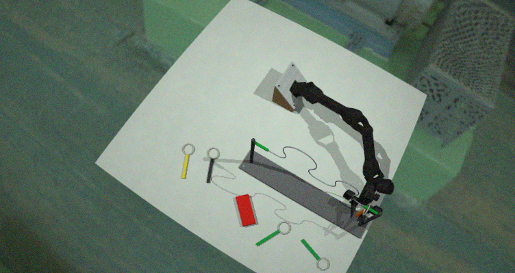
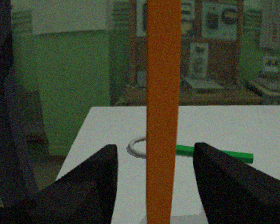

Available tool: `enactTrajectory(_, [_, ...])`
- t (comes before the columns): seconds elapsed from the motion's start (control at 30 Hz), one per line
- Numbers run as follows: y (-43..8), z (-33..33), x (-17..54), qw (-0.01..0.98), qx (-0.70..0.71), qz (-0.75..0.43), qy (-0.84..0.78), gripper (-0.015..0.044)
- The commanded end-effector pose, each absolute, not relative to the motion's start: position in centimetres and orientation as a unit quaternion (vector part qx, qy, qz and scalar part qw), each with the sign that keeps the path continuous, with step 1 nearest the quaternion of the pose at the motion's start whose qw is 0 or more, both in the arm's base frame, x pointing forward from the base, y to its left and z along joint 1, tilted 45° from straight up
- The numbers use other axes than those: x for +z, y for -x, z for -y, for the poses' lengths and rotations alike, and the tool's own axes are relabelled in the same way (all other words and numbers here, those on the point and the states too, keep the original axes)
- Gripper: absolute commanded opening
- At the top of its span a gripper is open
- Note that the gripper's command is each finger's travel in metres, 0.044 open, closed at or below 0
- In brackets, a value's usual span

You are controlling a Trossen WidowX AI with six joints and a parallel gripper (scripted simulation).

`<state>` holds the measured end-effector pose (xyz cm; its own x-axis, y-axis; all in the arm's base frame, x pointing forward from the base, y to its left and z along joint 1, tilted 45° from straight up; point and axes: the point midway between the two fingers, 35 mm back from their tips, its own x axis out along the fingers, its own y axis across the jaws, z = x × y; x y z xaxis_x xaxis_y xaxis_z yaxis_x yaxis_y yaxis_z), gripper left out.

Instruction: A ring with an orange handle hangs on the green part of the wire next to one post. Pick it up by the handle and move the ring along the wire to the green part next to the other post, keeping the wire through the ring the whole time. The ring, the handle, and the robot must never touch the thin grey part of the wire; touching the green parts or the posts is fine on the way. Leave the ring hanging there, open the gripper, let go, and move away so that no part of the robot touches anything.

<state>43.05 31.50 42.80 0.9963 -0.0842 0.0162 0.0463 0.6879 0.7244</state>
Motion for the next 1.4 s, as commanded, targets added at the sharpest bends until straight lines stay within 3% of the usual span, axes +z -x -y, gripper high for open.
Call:
enactTrajectory(0.0, [-43.71,-31.25,43.17,0.917,-0.034,0.026,-0.397,0.016])
enactTrajectory(1.1, [-43.95,-31.21,43.16,0.917,-0.034,0.027,-0.397,0.016])
enactTrajectory(1.37, [-43.95,-31.21,43.06,0.917,-0.036,0.027,-0.396,-0.005])
